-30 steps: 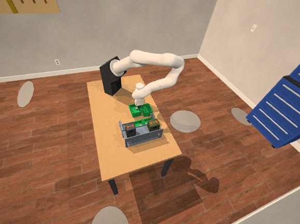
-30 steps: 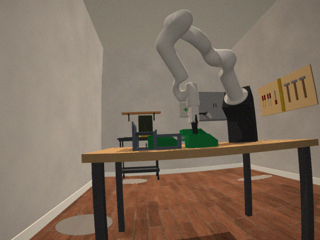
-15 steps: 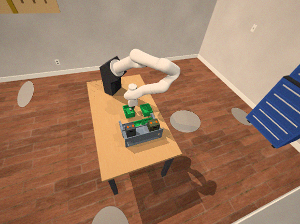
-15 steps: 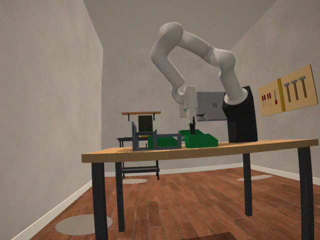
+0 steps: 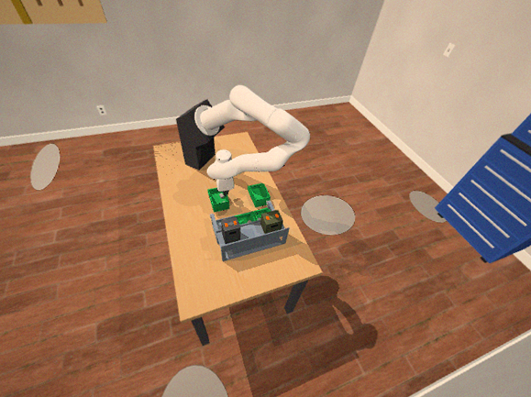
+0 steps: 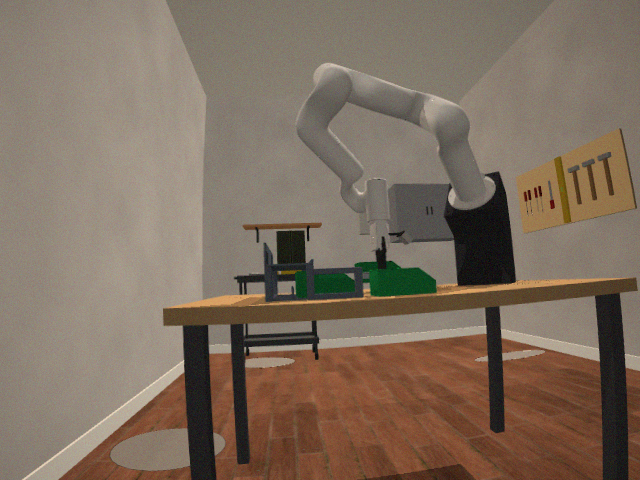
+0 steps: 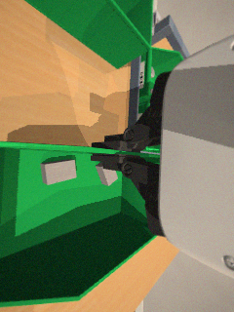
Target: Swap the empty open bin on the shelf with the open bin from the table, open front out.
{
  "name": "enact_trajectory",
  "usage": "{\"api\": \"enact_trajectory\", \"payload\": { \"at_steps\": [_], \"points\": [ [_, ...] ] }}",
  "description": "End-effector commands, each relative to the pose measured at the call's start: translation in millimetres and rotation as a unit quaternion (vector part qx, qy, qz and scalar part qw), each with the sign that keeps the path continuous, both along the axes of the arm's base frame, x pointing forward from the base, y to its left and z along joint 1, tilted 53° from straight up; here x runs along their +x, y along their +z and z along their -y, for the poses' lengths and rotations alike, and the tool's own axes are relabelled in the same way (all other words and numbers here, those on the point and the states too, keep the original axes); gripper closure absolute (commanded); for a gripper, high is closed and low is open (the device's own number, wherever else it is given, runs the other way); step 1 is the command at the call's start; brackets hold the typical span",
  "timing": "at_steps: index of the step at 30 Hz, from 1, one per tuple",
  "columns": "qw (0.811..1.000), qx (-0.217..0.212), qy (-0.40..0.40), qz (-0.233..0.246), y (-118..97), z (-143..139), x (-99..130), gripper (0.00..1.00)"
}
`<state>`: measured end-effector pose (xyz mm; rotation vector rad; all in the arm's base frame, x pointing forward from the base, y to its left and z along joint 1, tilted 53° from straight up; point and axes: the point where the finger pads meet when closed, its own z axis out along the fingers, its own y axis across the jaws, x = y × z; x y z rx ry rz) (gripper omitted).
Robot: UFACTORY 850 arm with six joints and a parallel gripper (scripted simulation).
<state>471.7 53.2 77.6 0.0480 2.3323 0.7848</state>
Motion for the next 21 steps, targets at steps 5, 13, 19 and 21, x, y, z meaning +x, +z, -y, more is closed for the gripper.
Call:
{"api": "enact_trajectory", "payload": {
  "at_steps": [5, 13, 19, 21],
  "points": [
    [1.000, 0.000, 0.000, 0.000, 0, 0, 0, 1.00],
    [1.000, 0.000, 0.000, 0.000, 5, 2, 7, 1.00],
    [1.000, 0.000, 0.000, 0.000, 18, 8, 25, 1.00],
    [1.000, 0.000, 0.000, 0.000, 20, 9, 27, 1.00]
  ]
}}
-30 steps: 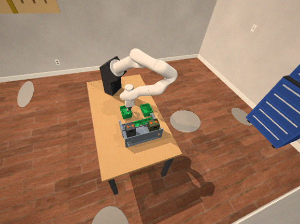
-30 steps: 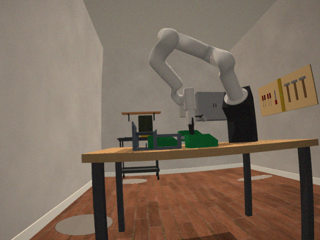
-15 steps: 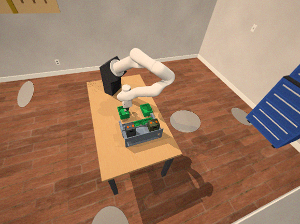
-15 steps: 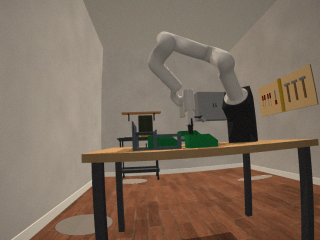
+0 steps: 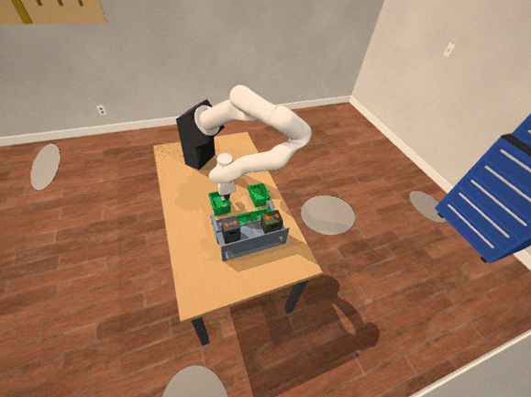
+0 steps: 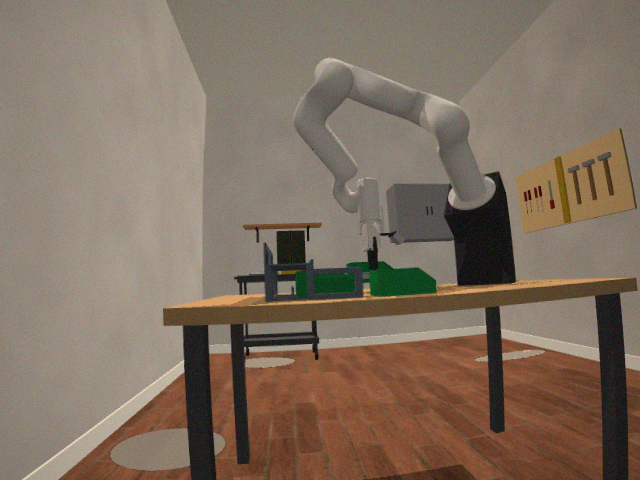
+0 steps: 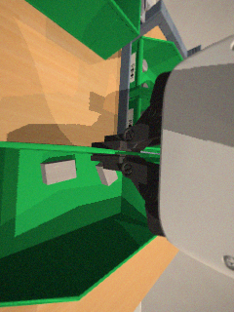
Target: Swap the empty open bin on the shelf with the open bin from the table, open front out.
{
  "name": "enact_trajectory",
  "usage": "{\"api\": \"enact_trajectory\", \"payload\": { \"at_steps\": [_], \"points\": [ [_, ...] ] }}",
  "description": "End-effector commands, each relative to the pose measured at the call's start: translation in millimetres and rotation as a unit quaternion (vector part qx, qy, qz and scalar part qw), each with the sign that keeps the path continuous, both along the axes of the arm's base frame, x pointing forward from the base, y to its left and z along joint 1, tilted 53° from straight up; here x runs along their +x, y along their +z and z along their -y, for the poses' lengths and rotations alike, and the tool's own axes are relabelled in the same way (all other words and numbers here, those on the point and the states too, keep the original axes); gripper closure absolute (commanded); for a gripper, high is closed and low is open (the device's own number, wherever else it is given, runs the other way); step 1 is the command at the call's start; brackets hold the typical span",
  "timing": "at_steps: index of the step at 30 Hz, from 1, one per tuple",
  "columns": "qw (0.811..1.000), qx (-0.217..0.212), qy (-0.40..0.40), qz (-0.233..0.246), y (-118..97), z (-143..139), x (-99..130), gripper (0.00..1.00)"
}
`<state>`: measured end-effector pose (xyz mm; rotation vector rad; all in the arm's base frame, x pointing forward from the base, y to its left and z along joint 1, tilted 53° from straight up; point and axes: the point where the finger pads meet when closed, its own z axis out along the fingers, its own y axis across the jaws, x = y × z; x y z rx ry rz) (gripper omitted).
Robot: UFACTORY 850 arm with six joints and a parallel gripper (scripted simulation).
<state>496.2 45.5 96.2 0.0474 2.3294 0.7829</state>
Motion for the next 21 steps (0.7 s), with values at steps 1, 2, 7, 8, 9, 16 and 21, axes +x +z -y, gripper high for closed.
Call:
{"api": "enact_trajectory", "payload": {
  "at_steps": [1, 2, 7, 8, 9, 16, 21],
  "points": [
    [1.000, 0.000, 0.000, -0.002, 3.3, 1.7, 4.7, 1.00],
    [1.000, 0.000, 0.000, -0.002, 4.2, 2.1, 5.9, 1.00],
    [1.000, 0.000, 0.000, -0.002, 4.7, 2.2, 6.4, 1.00],
    [1.000, 0.000, 0.000, -0.002, 4.7, 2.2, 6.4, 1.00],
    [1.000, 0.000, 0.000, -0.002, 4.7, 2.2, 6.4, 1.00],
    [1.000, 0.000, 0.000, -0.002, 4.7, 2.2, 6.4, 1.00],
    [1.000, -0.002, 0.008, -0.014, 6.2, 3.2, 6.4, 1.00]
  ]
}}
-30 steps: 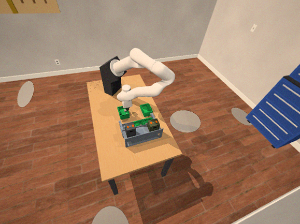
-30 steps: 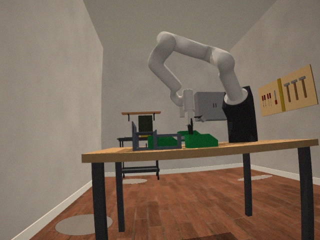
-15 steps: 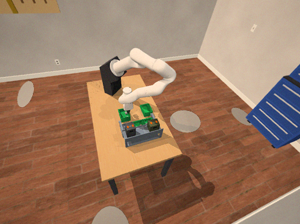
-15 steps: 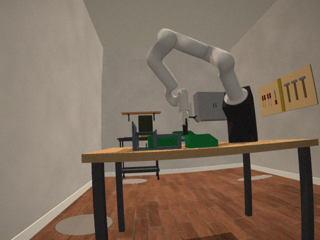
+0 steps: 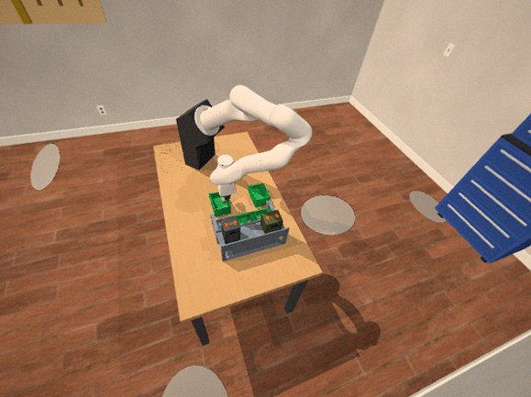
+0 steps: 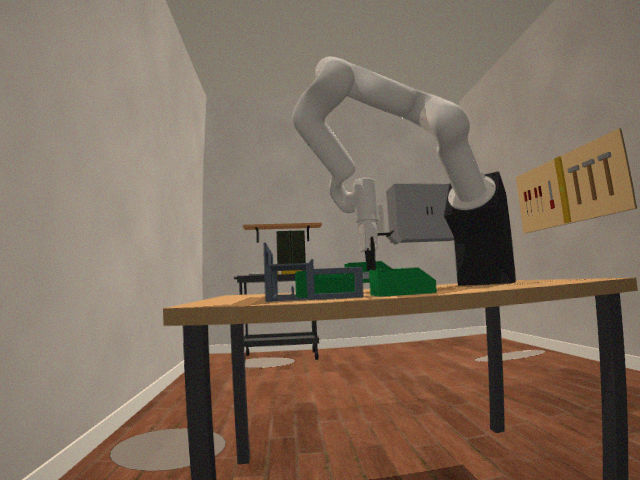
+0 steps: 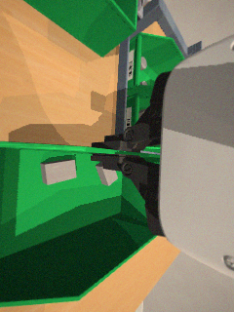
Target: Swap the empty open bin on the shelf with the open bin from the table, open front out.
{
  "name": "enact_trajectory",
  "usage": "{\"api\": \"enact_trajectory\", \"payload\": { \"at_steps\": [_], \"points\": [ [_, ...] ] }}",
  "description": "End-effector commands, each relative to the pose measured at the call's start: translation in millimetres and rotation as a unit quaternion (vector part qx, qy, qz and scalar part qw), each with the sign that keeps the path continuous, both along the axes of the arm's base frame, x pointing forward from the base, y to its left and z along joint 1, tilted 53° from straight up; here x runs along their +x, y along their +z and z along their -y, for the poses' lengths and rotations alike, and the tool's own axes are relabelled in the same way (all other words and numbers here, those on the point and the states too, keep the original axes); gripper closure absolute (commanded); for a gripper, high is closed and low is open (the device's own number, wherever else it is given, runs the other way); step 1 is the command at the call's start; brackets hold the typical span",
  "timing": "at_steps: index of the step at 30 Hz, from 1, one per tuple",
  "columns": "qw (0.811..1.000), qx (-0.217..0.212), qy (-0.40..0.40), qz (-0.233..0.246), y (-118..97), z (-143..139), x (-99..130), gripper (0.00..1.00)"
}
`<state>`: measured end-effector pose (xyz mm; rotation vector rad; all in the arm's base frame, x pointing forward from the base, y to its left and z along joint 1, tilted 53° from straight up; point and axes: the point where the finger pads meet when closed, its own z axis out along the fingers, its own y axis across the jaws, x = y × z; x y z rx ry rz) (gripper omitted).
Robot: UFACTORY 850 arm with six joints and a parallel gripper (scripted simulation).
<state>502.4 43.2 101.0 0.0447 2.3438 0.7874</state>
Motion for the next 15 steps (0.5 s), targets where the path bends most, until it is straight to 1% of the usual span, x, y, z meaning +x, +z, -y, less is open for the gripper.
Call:
{"api": "enact_trajectory", "payload": {
  "at_steps": [1, 10, 12, 15],
  "points": [
    [1.000, -0.003, 0.009, -0.013, 2, 1, 0, 1.00],
    [0.995, -0.018, 0.058, -0.086, 11, 7, 0, 1.00],
    [0.995, -0.018, 0.058, -0.086, 11, 7, 0, 1.00],
    [0.992, -0.022, 0.070, -0.105, 14, 9, 0, 1.00]
  ]
}}
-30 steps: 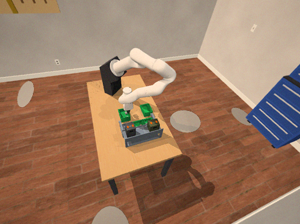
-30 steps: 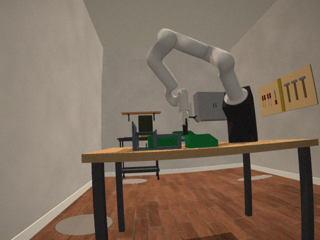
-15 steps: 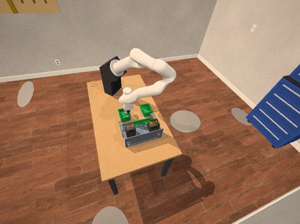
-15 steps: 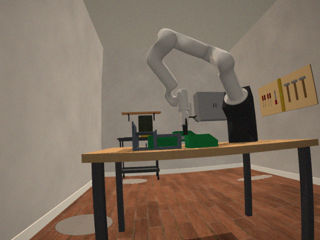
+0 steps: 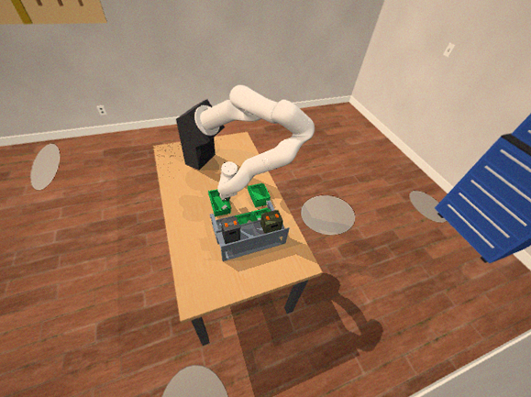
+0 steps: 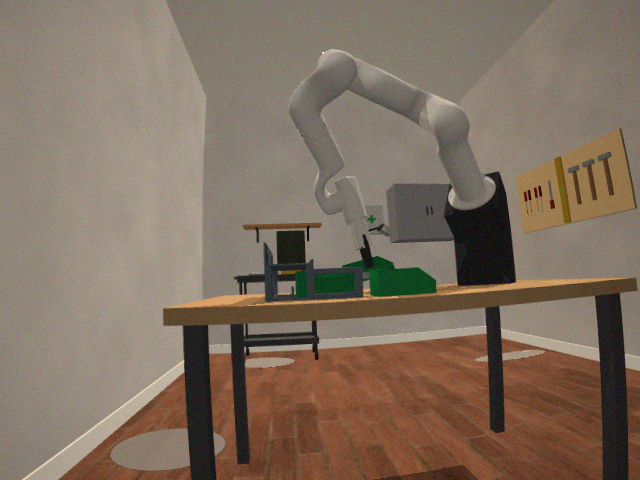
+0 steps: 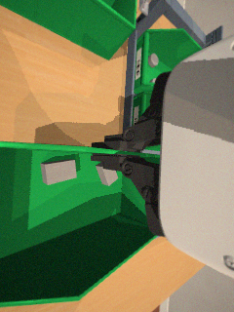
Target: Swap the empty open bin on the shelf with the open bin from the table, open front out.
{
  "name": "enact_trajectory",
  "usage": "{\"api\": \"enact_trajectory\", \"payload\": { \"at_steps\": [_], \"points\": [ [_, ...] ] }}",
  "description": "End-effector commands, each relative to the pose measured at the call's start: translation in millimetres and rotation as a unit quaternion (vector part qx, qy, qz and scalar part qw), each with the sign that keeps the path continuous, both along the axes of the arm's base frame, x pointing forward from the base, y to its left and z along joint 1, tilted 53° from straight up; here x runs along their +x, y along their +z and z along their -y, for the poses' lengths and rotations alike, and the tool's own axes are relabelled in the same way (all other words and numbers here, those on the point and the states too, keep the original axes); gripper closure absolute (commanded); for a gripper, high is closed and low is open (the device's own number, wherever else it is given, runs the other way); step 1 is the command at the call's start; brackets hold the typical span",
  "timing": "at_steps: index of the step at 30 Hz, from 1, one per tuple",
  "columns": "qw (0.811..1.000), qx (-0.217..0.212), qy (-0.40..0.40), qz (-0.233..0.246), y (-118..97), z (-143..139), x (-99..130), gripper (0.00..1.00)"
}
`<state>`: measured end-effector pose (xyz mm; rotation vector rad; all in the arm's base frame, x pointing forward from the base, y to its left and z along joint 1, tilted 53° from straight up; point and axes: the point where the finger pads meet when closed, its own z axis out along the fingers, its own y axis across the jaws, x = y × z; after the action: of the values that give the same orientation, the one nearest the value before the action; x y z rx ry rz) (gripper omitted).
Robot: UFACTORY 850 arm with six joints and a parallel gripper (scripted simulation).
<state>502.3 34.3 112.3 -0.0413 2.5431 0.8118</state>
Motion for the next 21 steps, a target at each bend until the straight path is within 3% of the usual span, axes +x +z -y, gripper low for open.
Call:
{"api": "enact_trajectory", "payload": {
  "at_steps": [1, 21],
  "points": [
    [1.000, 0.000, 0.017, -0.025, 3.0, 0.6, 0.0, 1.00],
    [0.999, -0.003, 0.025, -0.037, 4.5, 1.7, 0.0, 1.00]
  ]
}}
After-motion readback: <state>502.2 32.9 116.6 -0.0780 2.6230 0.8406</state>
